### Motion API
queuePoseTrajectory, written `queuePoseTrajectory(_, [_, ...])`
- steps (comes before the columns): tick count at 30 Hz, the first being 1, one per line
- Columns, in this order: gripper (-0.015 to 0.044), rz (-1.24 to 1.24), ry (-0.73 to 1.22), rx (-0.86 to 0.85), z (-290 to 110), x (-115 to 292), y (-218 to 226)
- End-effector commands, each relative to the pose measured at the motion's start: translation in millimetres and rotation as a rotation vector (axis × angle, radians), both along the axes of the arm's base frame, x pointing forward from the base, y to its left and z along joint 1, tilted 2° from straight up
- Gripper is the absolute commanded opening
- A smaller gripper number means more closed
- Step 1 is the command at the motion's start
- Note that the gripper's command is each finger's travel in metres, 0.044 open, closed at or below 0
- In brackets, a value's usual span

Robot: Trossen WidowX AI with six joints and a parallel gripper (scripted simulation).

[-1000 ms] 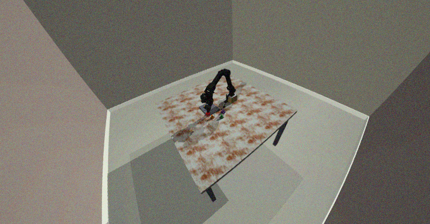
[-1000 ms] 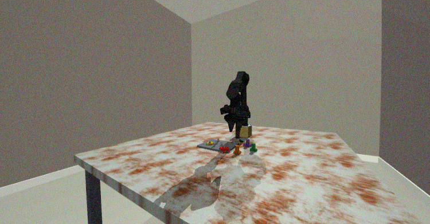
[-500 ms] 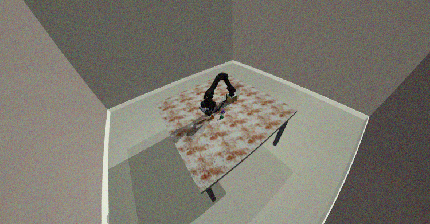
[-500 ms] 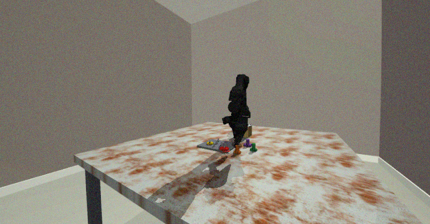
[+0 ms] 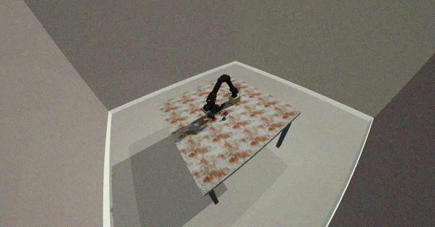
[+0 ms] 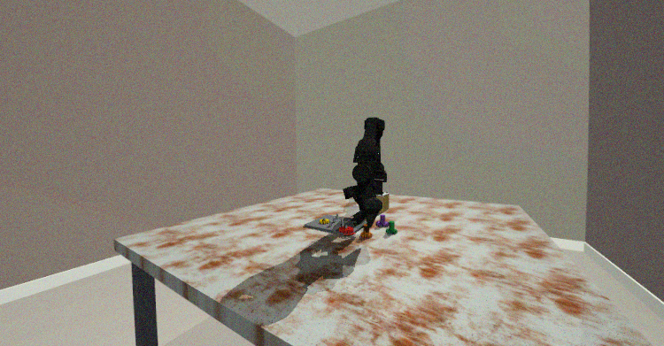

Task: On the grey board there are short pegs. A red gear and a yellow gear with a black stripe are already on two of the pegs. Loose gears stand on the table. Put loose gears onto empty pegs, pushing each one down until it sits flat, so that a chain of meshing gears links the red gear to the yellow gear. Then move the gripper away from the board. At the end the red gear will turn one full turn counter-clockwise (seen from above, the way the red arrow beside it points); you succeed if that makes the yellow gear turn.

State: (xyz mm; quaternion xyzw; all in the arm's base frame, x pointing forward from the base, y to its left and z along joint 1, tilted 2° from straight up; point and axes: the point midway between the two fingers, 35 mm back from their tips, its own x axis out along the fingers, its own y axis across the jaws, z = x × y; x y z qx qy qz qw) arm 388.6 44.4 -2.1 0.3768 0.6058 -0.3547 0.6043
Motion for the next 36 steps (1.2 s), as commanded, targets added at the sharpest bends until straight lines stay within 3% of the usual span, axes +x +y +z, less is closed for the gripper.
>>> queuePoseTrajectory(1, [0.0440,-0.005,0.008,0.002,-10.1,-1.7,0.6])
queuePoseTrajectory(13, [0.0440,-0.005,0.008,0.003,-18.8,-1.9,0.8])
queuePoseTrajectory(28, [0.0046,-0.005,0.008,0.003,-18.8,-1.9,0.8])
queuePoseTrajectory(36, [0.0000,-0.003,0.007,0.002,-18.6,-1.7,0.6])
